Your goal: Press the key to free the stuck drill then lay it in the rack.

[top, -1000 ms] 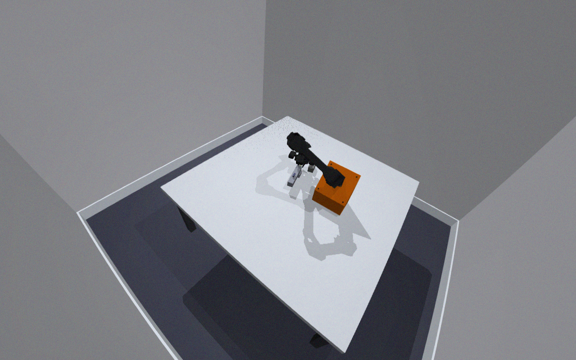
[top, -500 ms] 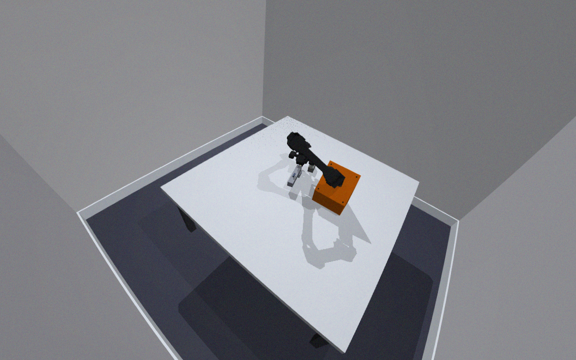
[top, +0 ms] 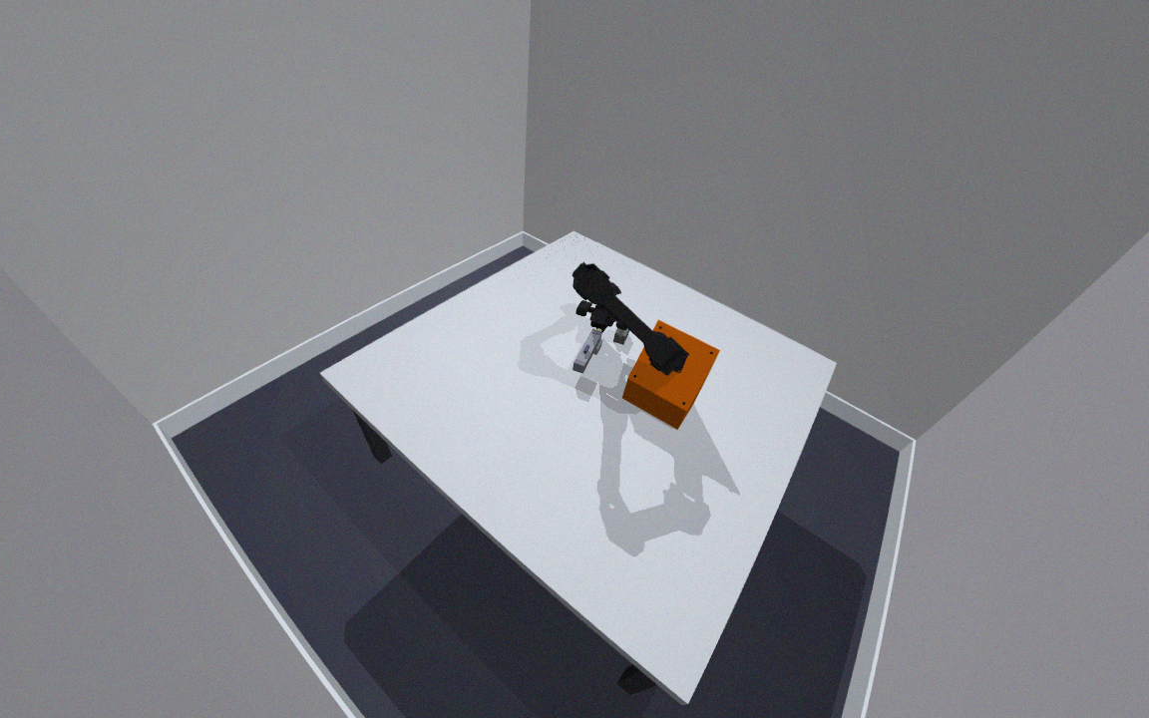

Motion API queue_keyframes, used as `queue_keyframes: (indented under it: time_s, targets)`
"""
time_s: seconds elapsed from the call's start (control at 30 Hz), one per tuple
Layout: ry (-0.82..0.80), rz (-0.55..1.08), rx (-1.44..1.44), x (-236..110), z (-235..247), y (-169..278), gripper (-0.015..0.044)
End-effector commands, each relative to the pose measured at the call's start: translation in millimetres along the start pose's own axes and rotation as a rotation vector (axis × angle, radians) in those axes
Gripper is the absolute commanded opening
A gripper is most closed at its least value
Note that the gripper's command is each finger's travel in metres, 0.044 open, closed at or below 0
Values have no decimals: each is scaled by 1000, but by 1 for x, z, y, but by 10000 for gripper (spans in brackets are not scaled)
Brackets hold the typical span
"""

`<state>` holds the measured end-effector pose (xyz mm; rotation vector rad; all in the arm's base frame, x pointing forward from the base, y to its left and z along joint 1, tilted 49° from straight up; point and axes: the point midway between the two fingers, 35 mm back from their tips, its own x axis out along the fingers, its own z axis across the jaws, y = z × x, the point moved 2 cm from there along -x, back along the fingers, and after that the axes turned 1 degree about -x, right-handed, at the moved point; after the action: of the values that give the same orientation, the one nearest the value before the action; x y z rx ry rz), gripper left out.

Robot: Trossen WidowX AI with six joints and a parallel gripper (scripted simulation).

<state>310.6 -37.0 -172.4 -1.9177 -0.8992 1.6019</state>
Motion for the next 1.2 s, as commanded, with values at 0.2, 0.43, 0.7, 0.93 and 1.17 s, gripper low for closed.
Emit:
queue_keyframes:
  time_s: [0.2,0.43,0.7,0.93,1.17]
  targets:
    - [4,-2,-3,-3,0,0,0]
    - [4,-2,-3,-3,0,0,0]
    - [4,-1,-3,-2,1,5,0]
    - [4,-1,-3,-2,0,14,0]
    - [4,0,-4,-3,0,24,0]
